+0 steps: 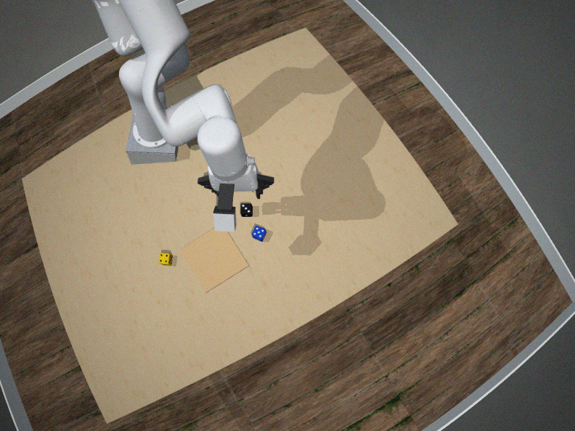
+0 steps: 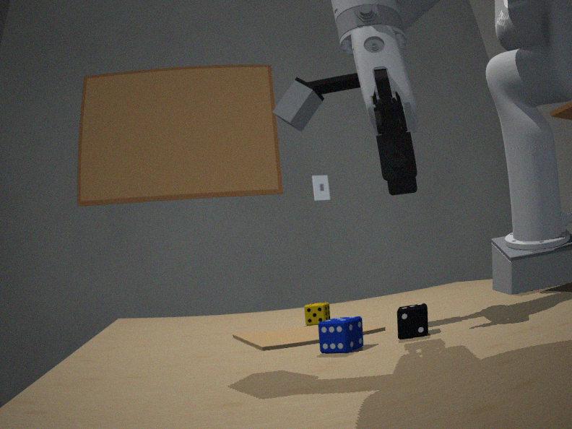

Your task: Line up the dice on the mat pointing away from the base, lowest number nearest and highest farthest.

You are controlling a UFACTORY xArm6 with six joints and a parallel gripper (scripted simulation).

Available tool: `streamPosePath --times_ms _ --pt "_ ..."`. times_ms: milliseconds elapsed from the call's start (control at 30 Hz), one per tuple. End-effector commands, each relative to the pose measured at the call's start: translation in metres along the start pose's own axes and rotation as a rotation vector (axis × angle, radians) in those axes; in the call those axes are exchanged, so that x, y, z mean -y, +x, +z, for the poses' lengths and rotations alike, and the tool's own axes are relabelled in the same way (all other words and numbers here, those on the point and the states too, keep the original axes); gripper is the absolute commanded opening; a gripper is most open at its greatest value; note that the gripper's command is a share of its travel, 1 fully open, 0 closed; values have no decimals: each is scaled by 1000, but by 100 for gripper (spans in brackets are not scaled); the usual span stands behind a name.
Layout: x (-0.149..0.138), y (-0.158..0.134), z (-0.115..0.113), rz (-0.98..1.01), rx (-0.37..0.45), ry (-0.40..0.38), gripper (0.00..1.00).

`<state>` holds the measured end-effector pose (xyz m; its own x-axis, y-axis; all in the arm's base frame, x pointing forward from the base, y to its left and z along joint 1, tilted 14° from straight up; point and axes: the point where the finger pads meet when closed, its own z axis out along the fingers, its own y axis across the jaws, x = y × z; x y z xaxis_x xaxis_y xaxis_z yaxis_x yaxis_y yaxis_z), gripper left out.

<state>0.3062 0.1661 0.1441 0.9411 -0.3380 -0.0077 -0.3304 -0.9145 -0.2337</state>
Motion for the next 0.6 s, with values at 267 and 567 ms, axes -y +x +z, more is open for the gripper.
streamPosePath --times_ms 267,567 --pt "2 1 27 -3 -1 5 100" --pt "1 0 45 -3 -3 3 47"
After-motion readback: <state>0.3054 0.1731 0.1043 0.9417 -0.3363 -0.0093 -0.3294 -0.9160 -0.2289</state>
